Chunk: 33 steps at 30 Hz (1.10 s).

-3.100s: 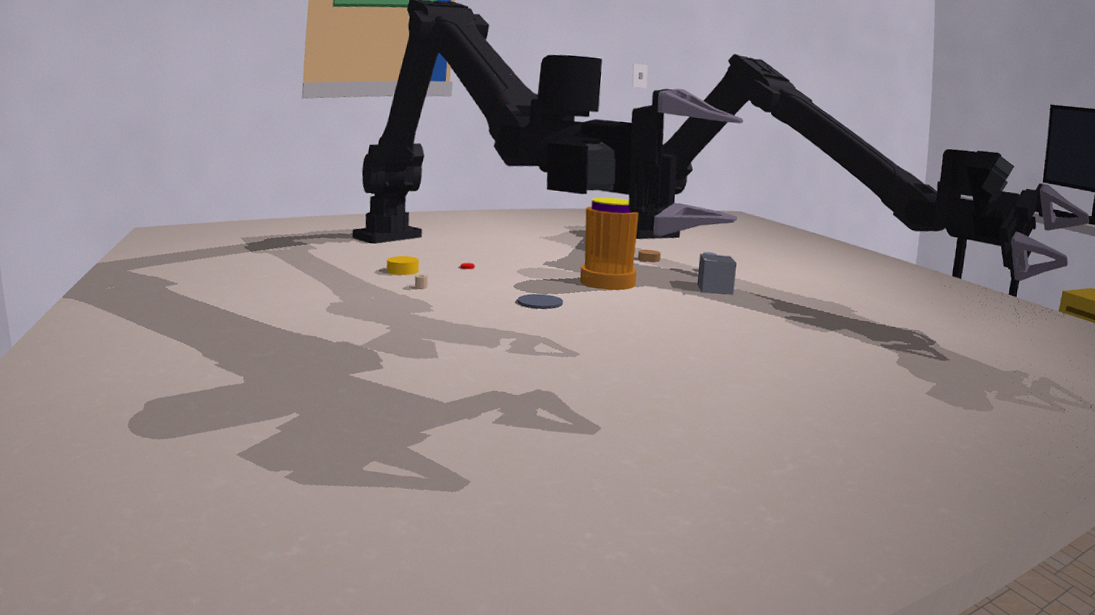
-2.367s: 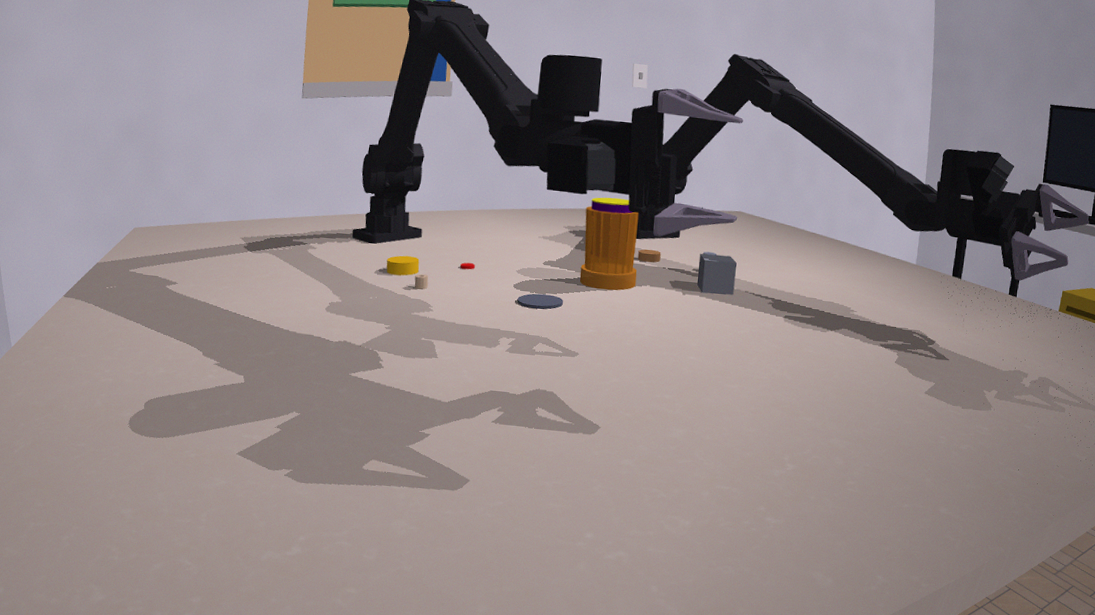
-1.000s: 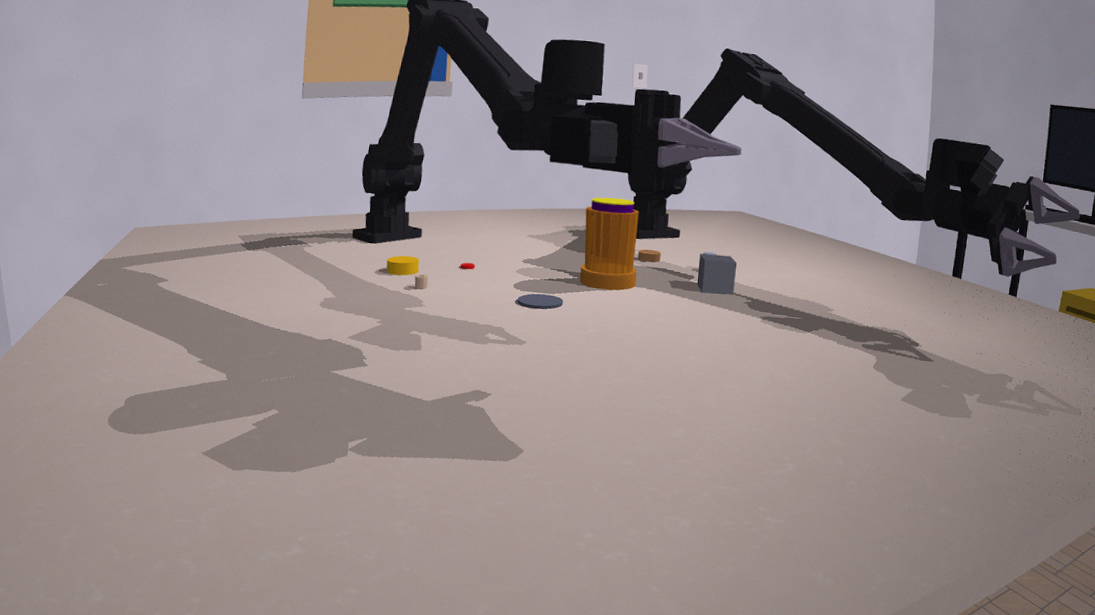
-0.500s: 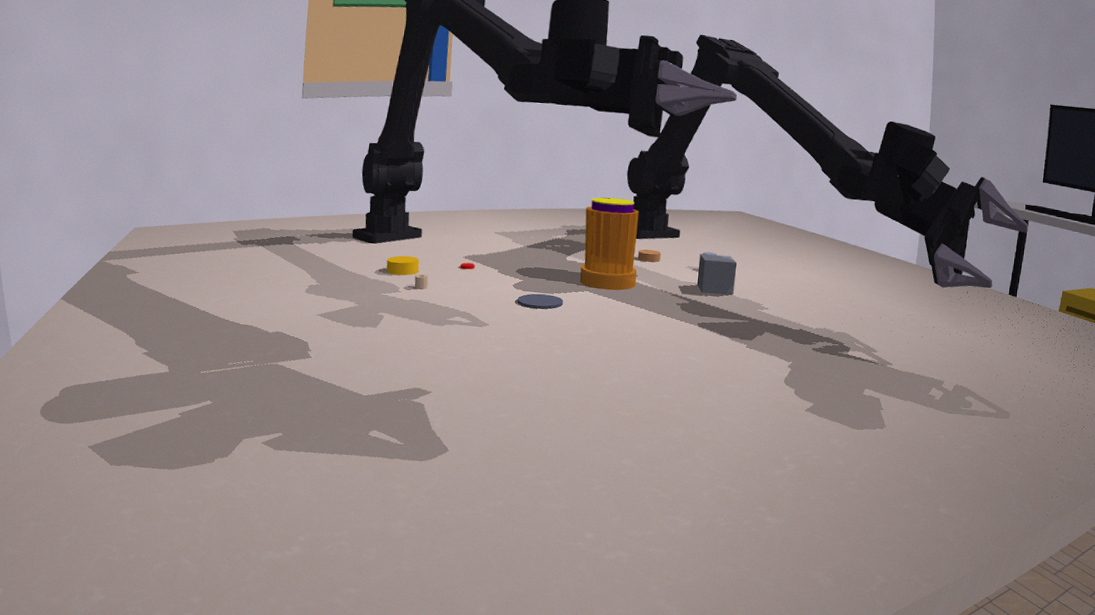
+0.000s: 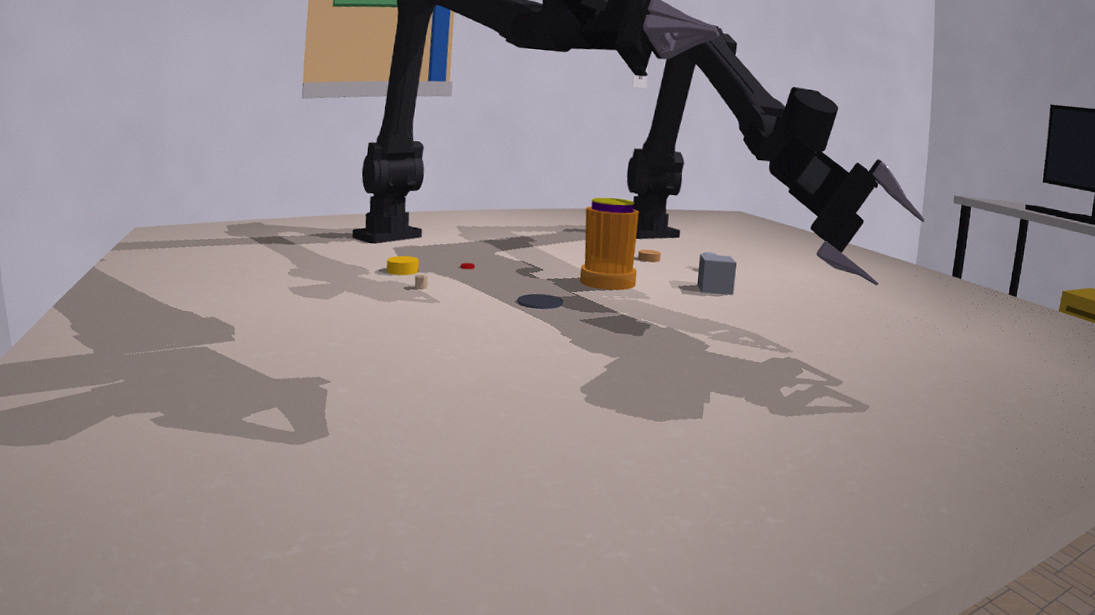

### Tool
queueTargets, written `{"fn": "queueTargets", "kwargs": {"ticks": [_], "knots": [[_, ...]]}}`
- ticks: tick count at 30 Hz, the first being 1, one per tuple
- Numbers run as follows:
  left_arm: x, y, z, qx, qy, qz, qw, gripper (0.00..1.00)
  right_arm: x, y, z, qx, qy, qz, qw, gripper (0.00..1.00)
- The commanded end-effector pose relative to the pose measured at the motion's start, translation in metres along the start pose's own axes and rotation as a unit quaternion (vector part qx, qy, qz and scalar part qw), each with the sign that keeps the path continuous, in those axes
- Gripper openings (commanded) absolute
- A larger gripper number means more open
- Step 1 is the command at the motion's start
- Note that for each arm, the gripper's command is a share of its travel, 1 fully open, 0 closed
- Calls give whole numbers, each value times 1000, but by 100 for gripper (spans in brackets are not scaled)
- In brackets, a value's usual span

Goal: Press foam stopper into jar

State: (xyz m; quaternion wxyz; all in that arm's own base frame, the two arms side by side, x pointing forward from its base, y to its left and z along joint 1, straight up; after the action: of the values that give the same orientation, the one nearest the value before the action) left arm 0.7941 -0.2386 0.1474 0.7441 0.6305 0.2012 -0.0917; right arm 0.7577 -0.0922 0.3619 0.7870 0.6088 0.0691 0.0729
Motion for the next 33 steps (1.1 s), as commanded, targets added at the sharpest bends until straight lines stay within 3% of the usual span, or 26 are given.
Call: {"fn": "queueTargets", "kwargs": {"ticks": [1,7,9,12,24,27,33], "knots": [[-39,-11,29,67,0,-20,998,98,-14,33,-20,-71,3,1,997,0],[-96,-43,52,169,23,-55,984,98,-39,62,-34,-142,-9,-4,990,0],[-96,-43,52,169,23,-55,984,98,-39,62,-34,-142,-9,-4,990,0],[-122,-58,58,217,35,-69,973,98,-53,74,-39,-175,-16,-7,984,0],[-237,-103,67,425,73,-105,896,98,-107,114,-67,-303,-35,-24,952,0],[-238,-105,64,436,80,-108,890,98,-110,119,-60,-311,-43,-25,949,0],[-285,-117,65,505,86,-107,852,98,-132,128,-78,-347,-44,-29,936,0]]}}
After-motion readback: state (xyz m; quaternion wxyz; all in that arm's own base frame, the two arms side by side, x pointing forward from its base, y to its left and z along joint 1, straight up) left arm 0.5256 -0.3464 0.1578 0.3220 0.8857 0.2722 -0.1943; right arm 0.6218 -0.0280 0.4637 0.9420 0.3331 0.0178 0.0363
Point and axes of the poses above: on each arm, the point where the finger pads meet when closed, its own x axis out along the fingers, its own y axis across the jaws, z = x × y, the point moved 1 cm from there along -x, back along the fingers, and after that the axes turned 13 degrees about x, right-handed, at the moved point
